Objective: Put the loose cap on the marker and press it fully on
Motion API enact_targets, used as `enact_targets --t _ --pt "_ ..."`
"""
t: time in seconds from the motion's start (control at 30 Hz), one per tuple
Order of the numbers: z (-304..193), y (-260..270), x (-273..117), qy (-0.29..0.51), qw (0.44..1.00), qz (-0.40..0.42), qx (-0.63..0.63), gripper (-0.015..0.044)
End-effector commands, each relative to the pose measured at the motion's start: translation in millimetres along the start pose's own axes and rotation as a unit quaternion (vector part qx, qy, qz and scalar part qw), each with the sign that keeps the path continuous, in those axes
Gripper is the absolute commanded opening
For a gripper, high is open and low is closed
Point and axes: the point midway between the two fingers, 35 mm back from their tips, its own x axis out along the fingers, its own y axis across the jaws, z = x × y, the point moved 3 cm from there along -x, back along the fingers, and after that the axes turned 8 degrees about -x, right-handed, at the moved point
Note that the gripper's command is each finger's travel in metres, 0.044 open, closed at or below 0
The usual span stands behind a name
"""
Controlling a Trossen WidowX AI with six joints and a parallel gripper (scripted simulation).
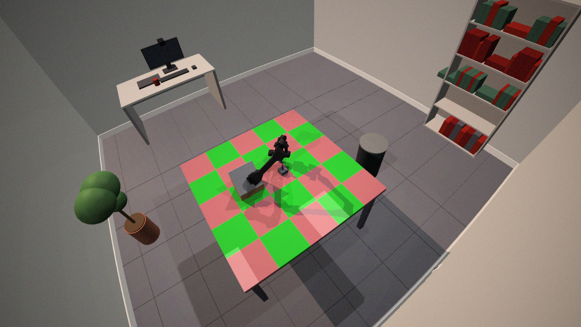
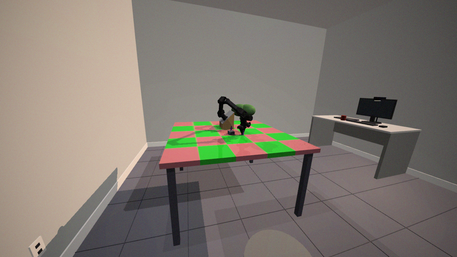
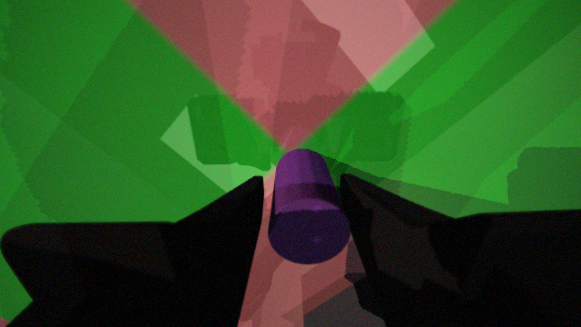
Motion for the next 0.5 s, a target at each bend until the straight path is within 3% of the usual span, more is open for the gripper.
enact_targets --t 0.0,0.23,0.33,0.47 --pt "0 0 1 0.001 1.0 -0.002 -0.002 0.0125" --pt "0 0 1 0.001 1.0 -0.002 -0.002 0.0078" --pt "0 0 -4 0.0 1.0 -0.002 -0.002 0.0" --pt "1 0 -18 0.0 1.0 -0.002 -0.002 0.0"
